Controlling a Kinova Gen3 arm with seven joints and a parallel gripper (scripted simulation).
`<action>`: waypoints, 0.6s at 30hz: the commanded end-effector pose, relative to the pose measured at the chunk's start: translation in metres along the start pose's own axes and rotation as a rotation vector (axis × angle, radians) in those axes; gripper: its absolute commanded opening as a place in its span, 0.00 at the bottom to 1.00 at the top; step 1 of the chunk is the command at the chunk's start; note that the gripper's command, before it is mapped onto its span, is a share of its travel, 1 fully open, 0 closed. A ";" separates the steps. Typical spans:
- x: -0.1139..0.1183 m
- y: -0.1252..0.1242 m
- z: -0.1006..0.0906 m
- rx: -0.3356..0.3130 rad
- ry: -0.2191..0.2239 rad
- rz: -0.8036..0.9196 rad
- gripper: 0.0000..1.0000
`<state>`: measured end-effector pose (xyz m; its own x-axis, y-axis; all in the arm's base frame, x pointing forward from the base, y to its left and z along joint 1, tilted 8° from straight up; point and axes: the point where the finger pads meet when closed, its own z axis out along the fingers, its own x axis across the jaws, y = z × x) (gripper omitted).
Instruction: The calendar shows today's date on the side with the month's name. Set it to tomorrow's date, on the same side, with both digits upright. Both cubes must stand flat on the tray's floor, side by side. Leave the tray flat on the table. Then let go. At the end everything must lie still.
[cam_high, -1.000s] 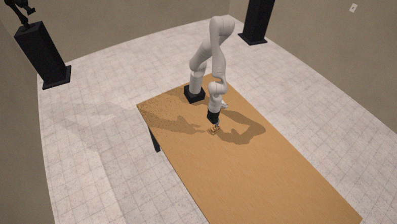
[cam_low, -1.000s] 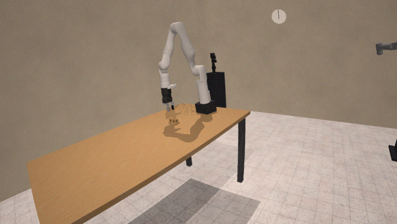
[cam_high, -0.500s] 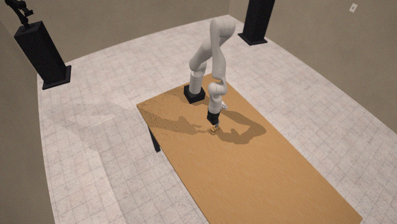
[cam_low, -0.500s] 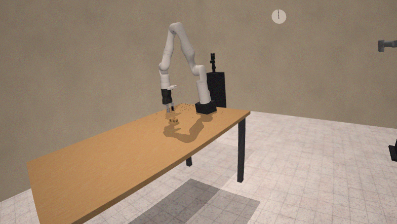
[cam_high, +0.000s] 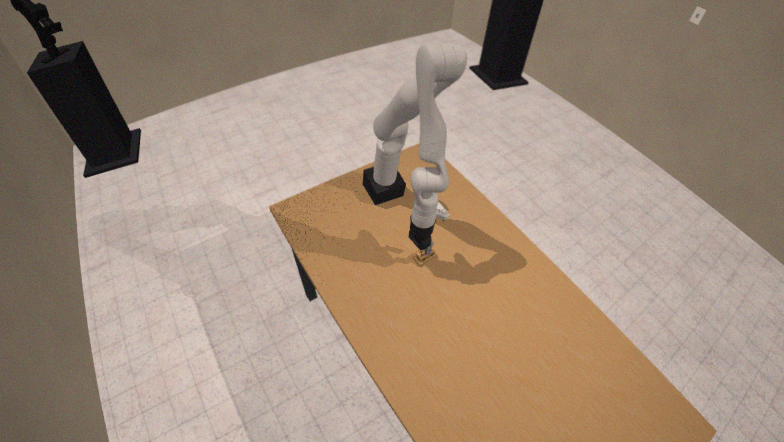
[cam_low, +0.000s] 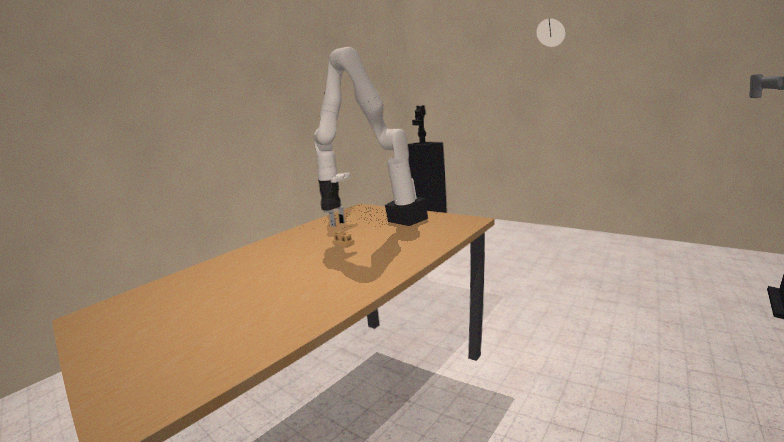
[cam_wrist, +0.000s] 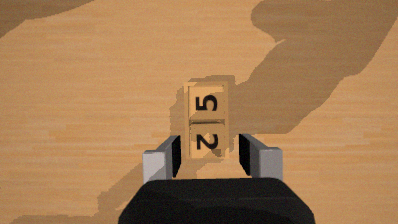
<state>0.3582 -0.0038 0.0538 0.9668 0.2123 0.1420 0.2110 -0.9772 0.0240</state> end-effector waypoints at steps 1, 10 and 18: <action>-0.002 0.002 0.007 -0.001 -0.003 0.003 0.90; -0.002 0.002 0.017 -0.002 -0.003 0.003 0.90; -0.002 0.001 0.024 0.000 -0.005 0.003 0.90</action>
<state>0.3600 -0.0034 0.0329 0.9674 0.2125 0.1378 0.2113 -0.9771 0.0233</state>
